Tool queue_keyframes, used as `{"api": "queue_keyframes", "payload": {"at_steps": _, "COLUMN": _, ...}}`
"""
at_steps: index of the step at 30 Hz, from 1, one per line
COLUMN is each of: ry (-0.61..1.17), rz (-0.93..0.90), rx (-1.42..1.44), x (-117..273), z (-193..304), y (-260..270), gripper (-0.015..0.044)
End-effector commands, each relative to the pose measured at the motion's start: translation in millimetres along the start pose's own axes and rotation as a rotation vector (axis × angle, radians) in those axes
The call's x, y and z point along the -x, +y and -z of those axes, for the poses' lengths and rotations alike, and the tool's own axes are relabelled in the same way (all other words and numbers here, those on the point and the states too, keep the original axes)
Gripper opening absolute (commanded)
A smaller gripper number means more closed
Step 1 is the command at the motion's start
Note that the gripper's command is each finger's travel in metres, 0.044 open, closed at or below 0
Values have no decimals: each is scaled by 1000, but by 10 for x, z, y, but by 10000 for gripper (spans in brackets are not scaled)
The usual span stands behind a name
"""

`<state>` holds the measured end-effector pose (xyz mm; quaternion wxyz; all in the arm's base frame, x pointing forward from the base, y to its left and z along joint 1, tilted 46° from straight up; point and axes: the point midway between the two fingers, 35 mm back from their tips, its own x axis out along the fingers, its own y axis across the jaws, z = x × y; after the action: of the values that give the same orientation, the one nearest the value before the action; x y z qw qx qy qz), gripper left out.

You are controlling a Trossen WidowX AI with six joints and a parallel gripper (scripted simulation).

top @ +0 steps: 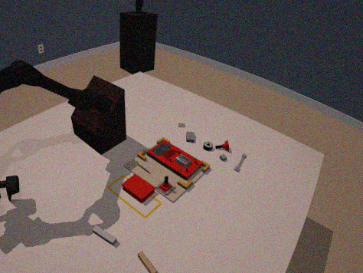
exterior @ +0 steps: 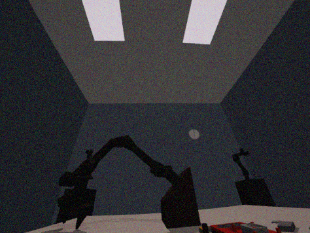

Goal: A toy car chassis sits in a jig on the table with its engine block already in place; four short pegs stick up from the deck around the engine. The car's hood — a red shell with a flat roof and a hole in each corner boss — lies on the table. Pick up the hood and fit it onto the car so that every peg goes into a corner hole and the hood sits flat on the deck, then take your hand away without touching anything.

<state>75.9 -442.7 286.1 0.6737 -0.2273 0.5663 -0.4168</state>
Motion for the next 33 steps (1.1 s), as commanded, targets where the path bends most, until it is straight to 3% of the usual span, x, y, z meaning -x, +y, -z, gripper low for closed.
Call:
{"api": "queue_keyframes", "payload": {"at_steps": 1, "ry": -56, "rz": -19, "rx": 81, "x": 86, "z": -288, "y": 201, "gripper": 440}}
{"api": "queue_keyframes", "payload": {"at_steps": 18, "ry": -109, "rz": -177, "rx": -52, "x": 285, "z": -1100, "y": 1380, "gripper": 440}}
{"api": "queue_keyframes", "payload": {"at_steps": 33, "ry": -67, "rz": -297, "rx": 53, "x": 690, "z": -1476, "y": 2914, "gripper": 440}}
